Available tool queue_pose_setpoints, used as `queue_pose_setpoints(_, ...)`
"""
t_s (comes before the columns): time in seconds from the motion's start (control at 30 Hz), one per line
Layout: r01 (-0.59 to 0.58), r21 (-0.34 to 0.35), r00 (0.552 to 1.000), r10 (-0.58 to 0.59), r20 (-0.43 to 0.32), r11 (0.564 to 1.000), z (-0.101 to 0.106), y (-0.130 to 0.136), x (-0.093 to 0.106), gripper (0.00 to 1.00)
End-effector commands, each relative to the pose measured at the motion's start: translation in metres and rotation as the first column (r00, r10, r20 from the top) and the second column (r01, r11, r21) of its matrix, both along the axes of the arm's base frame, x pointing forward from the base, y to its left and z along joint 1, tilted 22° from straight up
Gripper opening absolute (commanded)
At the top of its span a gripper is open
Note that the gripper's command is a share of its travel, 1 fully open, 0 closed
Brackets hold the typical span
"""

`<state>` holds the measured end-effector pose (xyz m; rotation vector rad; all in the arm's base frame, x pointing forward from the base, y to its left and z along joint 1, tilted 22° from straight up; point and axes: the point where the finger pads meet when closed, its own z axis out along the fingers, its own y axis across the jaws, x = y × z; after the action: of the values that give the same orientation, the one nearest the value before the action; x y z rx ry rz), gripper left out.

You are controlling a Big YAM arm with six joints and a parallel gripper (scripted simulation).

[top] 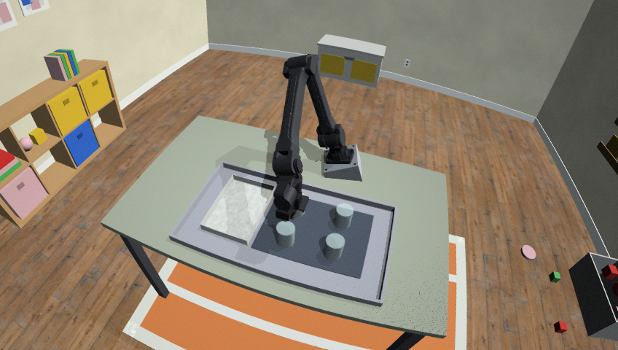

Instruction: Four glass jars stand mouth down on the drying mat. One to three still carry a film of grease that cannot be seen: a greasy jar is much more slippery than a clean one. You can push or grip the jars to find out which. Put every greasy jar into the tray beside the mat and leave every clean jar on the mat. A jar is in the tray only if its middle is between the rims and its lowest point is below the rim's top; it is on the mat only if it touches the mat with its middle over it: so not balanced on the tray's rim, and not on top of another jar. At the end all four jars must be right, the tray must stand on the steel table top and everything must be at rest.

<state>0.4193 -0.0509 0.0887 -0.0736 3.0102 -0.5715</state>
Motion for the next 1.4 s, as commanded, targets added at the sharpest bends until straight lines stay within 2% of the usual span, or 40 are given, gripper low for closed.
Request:
queue_pose_setpoints(0.0, -0.01, 0.003, 1.0, 0.01, 0.017, 1.0, 0.0002, -0.0038, 0.0038, 0.0)
queue_pose_setpoints(1.37, -0.01, 0.003, 1.0, 0.01, 0.017, 1.0, -0.0021, -0.0051, 0.0047, 0.0)
